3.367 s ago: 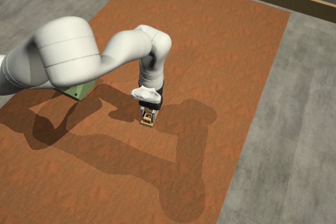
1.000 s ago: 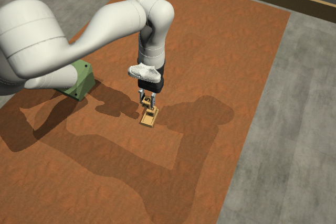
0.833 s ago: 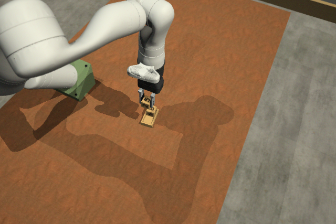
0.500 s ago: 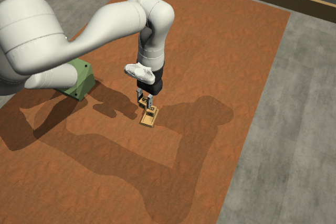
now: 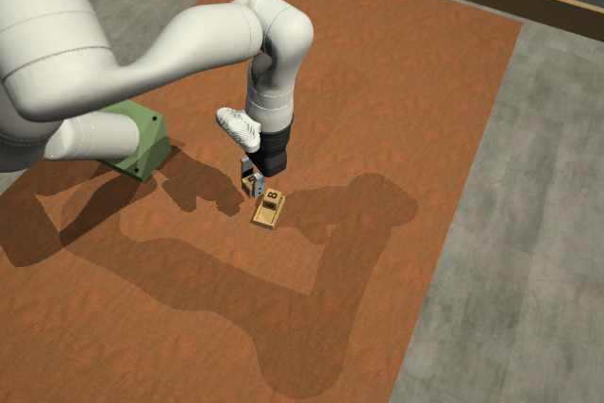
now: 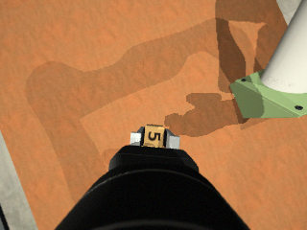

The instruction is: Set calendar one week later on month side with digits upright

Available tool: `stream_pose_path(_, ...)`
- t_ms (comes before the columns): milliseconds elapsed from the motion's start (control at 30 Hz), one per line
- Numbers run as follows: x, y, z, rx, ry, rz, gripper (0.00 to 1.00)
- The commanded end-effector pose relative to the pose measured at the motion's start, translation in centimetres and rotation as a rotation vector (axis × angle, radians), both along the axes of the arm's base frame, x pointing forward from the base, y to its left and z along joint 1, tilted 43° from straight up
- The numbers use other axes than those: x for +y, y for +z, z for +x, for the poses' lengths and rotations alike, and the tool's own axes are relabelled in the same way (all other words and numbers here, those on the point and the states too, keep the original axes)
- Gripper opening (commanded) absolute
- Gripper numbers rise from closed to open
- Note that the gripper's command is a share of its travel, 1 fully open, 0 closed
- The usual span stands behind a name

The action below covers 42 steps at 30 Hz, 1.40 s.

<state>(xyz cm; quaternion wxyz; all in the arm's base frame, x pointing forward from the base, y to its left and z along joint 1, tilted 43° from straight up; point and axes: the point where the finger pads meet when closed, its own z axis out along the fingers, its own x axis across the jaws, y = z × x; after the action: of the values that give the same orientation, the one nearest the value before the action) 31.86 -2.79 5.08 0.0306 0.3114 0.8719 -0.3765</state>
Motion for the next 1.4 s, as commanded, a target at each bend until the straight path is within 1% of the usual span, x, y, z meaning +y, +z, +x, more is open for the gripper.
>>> stream_pose_path(0,0.2,0.1,-0.1,-0.045,-0.042,-0.015,0.57)
stream_pose_path(167,0.1,0.0,-0.7,-0.167,-0.179,-0.054,0.57)
stream_pose_path(233,0.1,0.0,-0.7,-0.167,-0.179,-0.054,0.57)
stream_pose_path(467,0.2,-0.1,-1.3,-0.358,-0.389,-0.113,0.57)
stream_pose_path(733,0.4,-0.3,-1.6,-0.597,-0.643,-0.181,0.57)
stream_pose_path(800,0.4,-0.3,-1.6,-0.597,-0.643,-0.181,0.57)
stream_pose_path(1033,0.6,-0.5,-1.4,-0.812,-0.867,-0.237,0.57)
stream_pose_path(1300,0.8,-0.6,-0.9,-1.05,-1.113,-0.292,0.57)
stream_pose_path(1367,0.8,-0.6,-0.9,-1.05,-1.113,-0.292,0.57)
